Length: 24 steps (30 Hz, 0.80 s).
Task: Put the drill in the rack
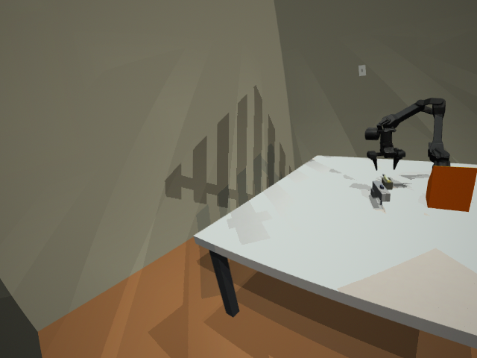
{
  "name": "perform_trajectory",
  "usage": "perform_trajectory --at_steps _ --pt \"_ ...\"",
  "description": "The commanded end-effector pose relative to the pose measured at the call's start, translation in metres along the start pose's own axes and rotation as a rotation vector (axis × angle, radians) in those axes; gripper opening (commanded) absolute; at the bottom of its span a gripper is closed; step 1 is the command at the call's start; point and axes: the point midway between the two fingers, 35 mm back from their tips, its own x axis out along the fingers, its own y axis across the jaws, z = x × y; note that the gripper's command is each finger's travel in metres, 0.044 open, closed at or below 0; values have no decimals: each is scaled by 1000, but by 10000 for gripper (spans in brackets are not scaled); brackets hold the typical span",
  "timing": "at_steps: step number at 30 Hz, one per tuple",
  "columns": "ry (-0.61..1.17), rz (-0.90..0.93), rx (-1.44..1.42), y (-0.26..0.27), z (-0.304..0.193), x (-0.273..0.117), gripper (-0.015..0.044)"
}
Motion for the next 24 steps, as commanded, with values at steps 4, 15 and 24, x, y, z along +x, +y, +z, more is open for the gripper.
perform_trajectory --at_steps 4,15,24 --pt "-22 -82 41 -11 4 -9 440" --pt "-70 -567 556 -66 -12 -133 440" --pt "-303 -876 882 -70 -16 -228 440"
